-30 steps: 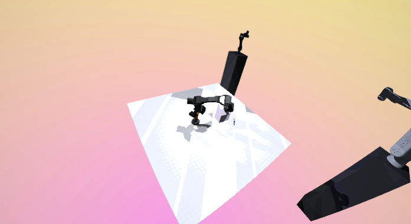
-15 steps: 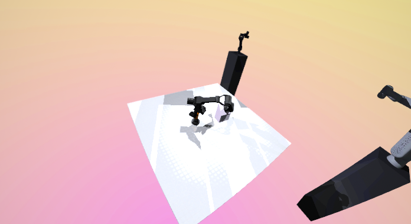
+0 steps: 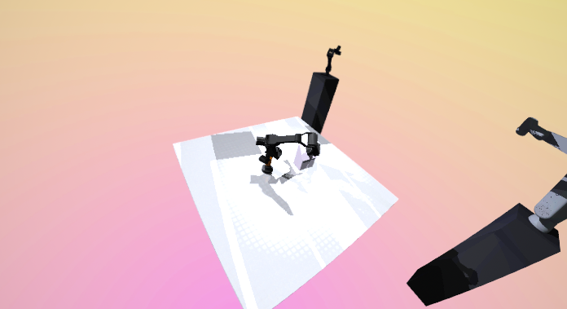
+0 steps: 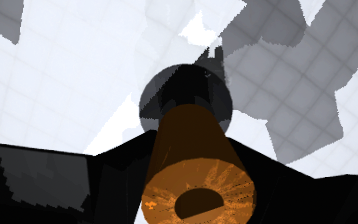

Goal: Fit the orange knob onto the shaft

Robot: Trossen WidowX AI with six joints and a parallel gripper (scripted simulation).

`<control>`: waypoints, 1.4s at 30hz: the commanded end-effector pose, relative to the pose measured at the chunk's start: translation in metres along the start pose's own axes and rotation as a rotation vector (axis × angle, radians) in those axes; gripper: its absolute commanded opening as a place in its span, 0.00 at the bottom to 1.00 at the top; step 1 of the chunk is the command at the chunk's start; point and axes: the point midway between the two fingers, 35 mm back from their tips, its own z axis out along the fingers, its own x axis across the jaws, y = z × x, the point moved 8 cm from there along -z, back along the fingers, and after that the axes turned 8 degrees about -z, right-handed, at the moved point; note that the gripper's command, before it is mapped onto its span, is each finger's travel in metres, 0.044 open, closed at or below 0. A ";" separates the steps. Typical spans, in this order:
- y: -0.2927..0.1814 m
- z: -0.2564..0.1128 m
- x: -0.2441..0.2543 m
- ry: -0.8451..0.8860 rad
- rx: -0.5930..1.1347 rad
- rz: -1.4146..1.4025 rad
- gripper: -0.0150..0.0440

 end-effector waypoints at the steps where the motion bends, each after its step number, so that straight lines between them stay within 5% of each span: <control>1: -0.001 0.000 -0.001 -0.004 0.001 0.000 0.25; 42: 0.001 0.000 -0.001 -0.004 0.002 -0.210 0.25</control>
